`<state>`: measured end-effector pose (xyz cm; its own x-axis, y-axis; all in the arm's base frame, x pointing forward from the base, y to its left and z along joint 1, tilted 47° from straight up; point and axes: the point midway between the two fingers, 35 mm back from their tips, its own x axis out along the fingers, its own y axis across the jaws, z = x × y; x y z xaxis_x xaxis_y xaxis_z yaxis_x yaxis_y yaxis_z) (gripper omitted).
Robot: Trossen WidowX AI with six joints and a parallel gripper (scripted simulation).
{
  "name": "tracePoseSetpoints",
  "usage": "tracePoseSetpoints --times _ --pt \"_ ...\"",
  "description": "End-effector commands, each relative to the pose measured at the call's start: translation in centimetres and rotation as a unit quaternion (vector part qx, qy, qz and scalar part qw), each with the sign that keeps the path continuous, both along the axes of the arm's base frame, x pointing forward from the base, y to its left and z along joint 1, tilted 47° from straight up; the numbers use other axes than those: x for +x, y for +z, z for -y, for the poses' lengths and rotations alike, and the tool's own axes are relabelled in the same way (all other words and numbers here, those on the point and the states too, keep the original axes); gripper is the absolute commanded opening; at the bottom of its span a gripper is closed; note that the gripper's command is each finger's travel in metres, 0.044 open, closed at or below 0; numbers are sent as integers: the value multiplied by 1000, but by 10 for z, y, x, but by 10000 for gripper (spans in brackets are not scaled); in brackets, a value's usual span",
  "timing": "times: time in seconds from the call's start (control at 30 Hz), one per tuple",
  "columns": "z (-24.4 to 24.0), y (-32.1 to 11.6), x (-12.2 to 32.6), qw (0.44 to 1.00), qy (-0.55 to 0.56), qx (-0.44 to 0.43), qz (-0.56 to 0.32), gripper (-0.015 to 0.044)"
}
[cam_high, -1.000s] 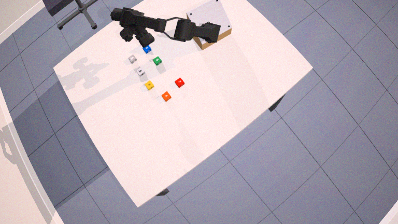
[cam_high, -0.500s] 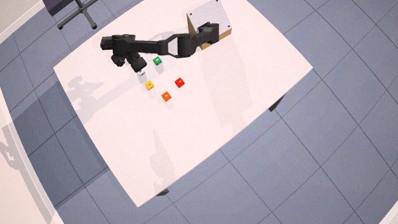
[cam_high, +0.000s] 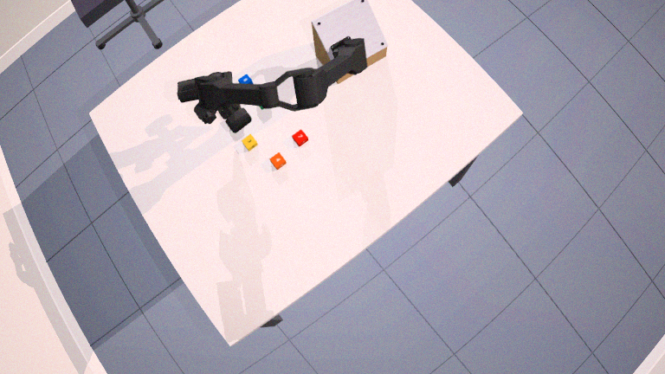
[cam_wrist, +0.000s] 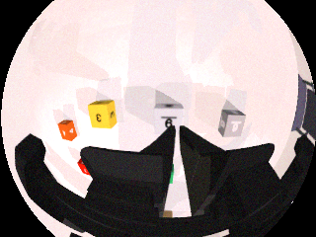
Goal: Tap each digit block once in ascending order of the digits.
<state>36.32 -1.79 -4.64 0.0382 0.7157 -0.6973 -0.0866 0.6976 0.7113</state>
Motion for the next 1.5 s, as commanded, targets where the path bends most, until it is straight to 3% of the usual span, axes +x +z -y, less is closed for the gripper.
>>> tracePoseSetpoints --times 0.0,0.7,0.93,1.0,1.17,1.4,1.47 --pt "-7 -7 -3 1000 1 4 -7 20" --pt "-21 -20 -2 1000 1 4 -7 20" --pt "1 1 -3 1000 1 3 -7 20" --pt "-3 11 -3 1000 1 3 -7 73" --pt "-36 84 -13 1000 0 -1 -8 204" --pt "-84 174 -58 1000 0 -1 -9 387" --pt "-97 196 -77 1000 0 1 -9 400"
